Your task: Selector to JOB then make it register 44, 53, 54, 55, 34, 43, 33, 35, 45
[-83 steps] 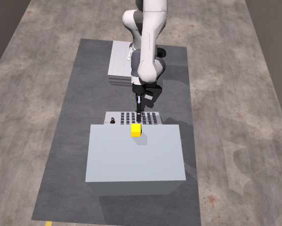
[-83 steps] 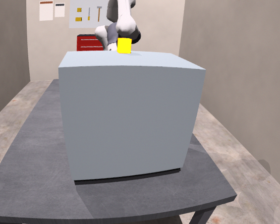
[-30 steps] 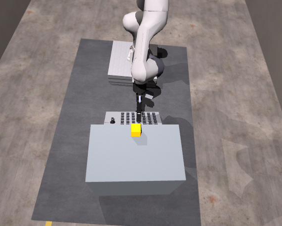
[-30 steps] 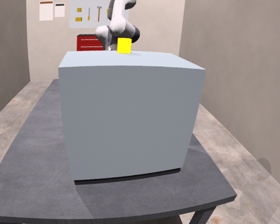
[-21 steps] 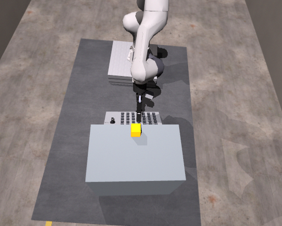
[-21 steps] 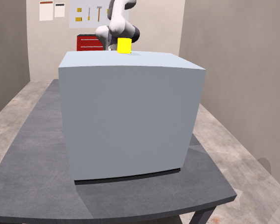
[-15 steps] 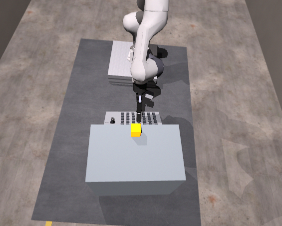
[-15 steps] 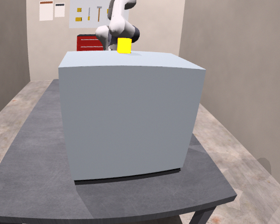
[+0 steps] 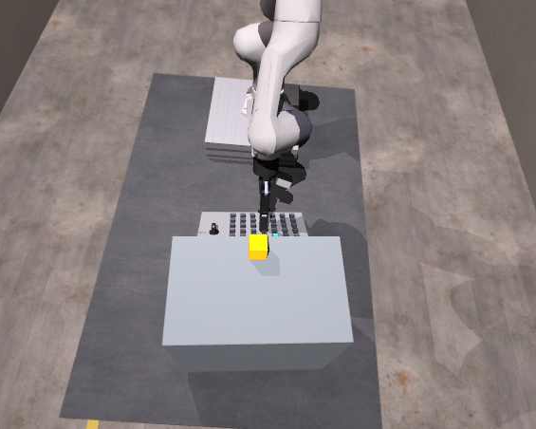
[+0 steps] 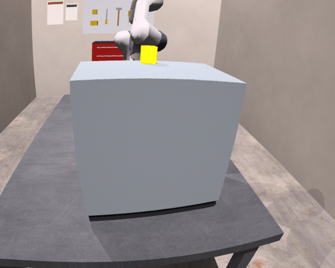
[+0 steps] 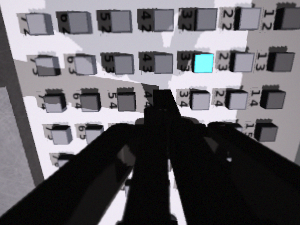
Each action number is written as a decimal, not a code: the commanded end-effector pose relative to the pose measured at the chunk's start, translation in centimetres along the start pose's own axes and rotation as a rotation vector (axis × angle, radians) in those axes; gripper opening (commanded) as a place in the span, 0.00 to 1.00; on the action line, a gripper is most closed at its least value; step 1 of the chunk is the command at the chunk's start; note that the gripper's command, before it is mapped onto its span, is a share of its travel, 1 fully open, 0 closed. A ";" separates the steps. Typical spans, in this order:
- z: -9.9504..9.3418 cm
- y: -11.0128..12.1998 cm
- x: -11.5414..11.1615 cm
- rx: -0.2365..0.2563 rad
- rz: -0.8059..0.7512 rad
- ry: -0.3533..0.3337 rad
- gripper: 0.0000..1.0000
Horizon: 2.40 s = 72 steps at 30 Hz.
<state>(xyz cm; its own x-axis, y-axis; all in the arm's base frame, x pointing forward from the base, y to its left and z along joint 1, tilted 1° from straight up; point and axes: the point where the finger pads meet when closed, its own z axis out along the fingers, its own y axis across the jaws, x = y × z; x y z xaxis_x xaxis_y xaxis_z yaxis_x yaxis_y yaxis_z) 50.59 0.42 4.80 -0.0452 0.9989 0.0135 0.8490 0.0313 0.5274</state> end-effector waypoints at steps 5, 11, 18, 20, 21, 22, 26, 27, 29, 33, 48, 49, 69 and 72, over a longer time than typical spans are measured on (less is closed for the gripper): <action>0.1 0.1 0.2 -0.005 -0.008 0.003 0.10; 0.1 0.1 0.2 -0.005 -0.008 0.003 0.10; 0.1 0.1 0.2 -0.005 -0.008 0.003 0.10; 0.1 0.1 0.2 -0.005 -0.008 0.003 0.10; 0.1 0.1 0.2 -0.005 -0.008 0.003 0.10; 0.1 0.1 0.2 -0.005 -0.008 0.003 0.10; 0.1 0.1 0.2 -0.005 -0.008 0.003 0.10; 0.1 0.1 0.2 -0.005 -0.008 0.003 0.10; 0.1 0.1 0.2 -0.005 -0.008 0.003 0.10; 0.1 0.1 0.2 -0.005 -0.008 0.003 0.10; -0.7 0.1 0.2 -0.005 -0.008 0.003 0.10; -0.7 0.1 0.2 -0.005 -0.008 0.003 0.10; -3.1 0.1 0.2 -0.005 -0.008 0.003 0.10; -3.2 0.1 0.2 -0.005 -0.008 0.003 0.10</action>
<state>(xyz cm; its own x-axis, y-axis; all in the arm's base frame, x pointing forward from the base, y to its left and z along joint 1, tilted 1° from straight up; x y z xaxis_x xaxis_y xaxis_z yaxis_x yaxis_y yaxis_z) 49.21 0.67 7.54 -0.0642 0.9979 0.0078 0.8421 0.0500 0.5370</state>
